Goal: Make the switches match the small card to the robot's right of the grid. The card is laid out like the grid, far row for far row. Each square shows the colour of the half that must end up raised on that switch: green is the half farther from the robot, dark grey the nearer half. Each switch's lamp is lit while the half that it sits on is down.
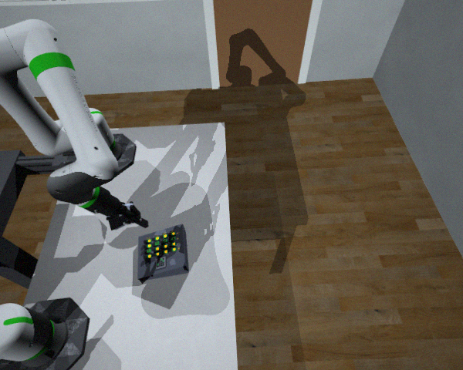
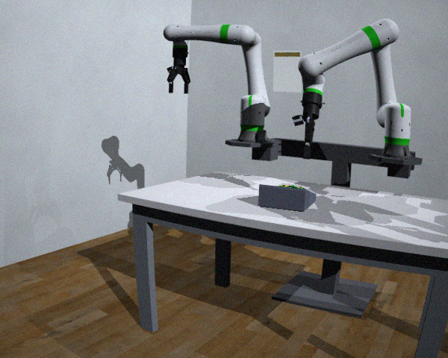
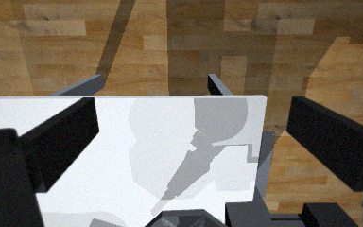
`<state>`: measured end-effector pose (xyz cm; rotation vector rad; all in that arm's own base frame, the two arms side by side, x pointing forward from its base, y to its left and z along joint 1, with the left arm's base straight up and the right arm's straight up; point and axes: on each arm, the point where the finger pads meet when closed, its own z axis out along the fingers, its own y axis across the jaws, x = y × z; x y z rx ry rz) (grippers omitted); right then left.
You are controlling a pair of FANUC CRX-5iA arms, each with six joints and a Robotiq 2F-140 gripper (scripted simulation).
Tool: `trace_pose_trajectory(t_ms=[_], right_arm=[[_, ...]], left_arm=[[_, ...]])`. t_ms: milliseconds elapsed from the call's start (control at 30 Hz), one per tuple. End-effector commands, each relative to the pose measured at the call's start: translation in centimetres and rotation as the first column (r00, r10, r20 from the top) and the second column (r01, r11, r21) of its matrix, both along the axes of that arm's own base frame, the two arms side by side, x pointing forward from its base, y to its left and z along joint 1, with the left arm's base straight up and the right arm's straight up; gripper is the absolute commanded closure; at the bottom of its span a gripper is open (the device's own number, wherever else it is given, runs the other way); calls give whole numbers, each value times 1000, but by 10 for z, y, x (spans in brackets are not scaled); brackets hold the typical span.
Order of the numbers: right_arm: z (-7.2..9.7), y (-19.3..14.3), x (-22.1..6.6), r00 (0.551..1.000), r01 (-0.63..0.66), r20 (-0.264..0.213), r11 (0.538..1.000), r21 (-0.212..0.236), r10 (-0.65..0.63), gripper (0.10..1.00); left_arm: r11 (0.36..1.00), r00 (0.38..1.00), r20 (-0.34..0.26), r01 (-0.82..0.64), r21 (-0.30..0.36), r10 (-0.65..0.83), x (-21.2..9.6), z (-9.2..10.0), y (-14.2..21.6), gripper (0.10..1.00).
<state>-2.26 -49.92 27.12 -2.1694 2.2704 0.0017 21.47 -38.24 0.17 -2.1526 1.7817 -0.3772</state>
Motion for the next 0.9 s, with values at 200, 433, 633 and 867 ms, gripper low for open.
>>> trace_pose_trajectory(t_ms=[200,433,633,867], right_arm=[[1,0,0,1000,0,0,1000,-2,0,98],[1,0,0,1000,0,0,1000,-2,0,98],[1,0,0,1000,0,0,1000,-2,0,98],[1,0,0,1000,0,0,1000,-2,0,98]], left_arm=[[1000,1000,3,18,-1,-18,-5,-2,-2,999],[999,999,5,33,-1,-33,-10,-4,-3,999],[999,999,7,41,0,-41,-12,-5,-4,999],[999,999,8,52,0,-52,-15,-6,-5,999]])
